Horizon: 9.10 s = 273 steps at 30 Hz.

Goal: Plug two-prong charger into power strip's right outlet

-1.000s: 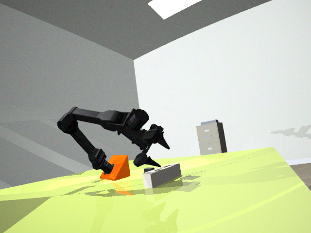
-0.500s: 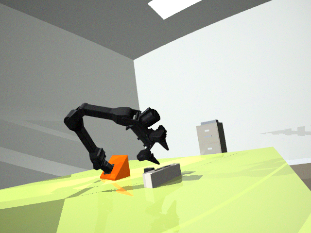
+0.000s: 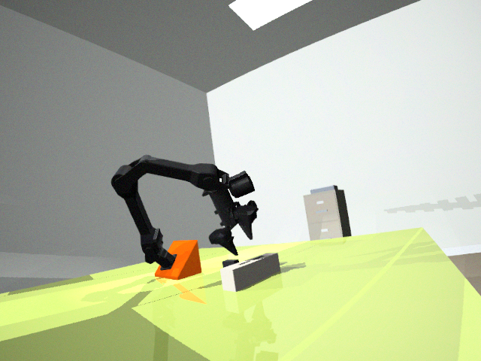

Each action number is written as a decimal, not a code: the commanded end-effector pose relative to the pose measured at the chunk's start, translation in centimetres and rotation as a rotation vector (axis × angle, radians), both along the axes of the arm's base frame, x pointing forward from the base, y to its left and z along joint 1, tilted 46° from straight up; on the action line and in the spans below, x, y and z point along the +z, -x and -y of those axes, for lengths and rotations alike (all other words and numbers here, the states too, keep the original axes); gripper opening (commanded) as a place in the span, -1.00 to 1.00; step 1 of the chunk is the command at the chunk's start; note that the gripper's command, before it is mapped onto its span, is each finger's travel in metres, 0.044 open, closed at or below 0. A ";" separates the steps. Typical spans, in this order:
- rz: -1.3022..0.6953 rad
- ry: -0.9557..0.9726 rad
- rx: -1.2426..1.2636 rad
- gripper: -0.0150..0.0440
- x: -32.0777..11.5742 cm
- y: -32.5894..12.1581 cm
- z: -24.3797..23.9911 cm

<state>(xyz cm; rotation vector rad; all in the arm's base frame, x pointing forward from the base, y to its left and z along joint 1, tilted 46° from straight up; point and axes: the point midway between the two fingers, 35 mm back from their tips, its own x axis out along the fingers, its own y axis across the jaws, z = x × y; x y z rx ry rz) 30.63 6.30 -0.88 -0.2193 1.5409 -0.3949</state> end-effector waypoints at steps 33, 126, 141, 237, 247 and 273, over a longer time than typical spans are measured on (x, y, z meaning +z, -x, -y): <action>-0.229 0.370 0.067 1.00 -3.0 7.1 -0.5; -0.174 0.363 -0.008 -0.49 -1.0 6.4 3.0; -0.132 0.369 -0.070 -0.49 0.1 6.2 6.5; -0.098 0.381 -0.121 -0.49 1.2 0.6 10.3; -0.097 0.381 -0.121 -0.49 1.2 0.4 10.3; -0.097 0.381 -0.122 -0.49 1.3 -0.4 10.5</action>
